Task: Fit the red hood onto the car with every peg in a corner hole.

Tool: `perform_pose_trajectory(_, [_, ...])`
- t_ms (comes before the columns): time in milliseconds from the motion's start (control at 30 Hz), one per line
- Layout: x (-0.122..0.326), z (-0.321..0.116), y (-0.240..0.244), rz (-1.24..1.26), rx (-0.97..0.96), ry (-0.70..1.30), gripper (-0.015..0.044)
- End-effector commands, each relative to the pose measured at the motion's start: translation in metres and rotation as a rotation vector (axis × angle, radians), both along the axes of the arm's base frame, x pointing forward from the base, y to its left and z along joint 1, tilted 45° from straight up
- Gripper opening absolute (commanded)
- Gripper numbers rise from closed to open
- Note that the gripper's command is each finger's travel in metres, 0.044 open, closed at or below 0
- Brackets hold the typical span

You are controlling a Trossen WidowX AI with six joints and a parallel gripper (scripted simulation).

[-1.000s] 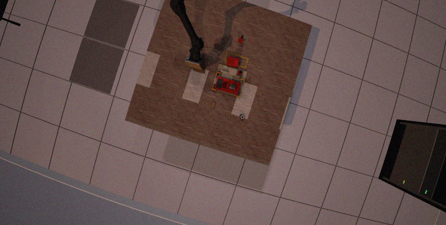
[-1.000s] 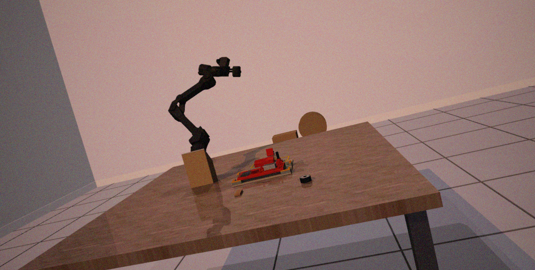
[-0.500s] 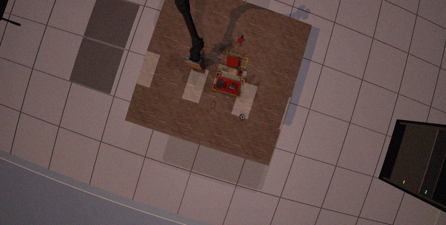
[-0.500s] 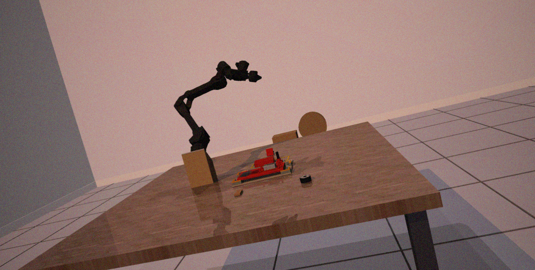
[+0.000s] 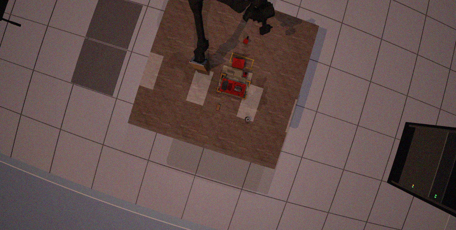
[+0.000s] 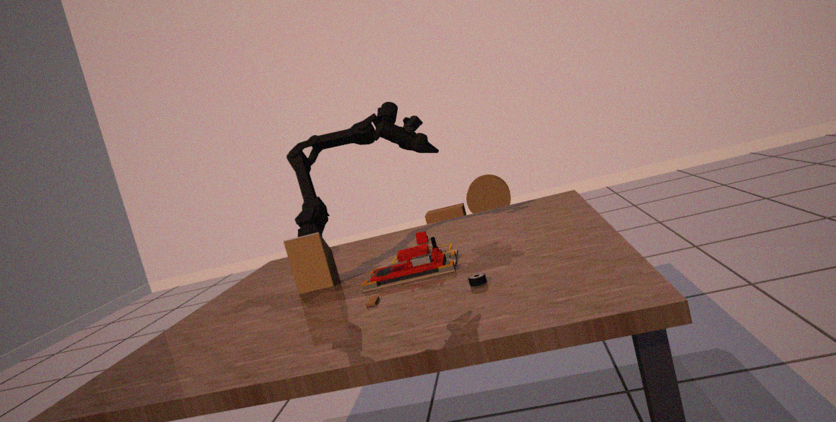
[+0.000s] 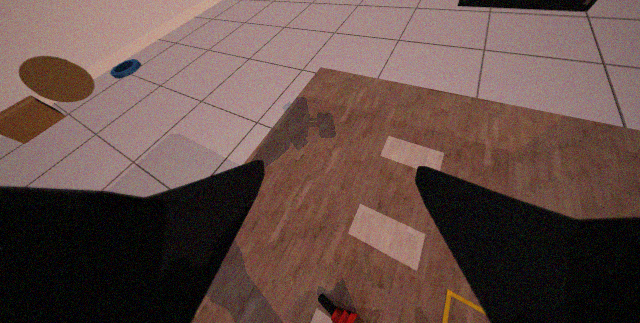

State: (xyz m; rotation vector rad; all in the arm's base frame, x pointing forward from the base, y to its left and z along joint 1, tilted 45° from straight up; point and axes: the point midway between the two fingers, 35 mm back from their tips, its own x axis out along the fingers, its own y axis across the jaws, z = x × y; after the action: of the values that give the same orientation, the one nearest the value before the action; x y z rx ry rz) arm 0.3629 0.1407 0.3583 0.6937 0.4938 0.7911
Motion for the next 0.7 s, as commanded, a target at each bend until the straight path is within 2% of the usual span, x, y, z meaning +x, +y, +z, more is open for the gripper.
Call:
perform_pose_trajectory(0, [0.011,-0.061,-0.005,0.008,-0.103,0.119,0.044])
perform_pose_trajectory(333, [-0.009,-0.193,-0.018,0.133,-0.32,0.394,0.044])
perform_pose_trajectory(667, [-0.081,-0.293,-0.03,0.398,-0.443,0.69,0.044])
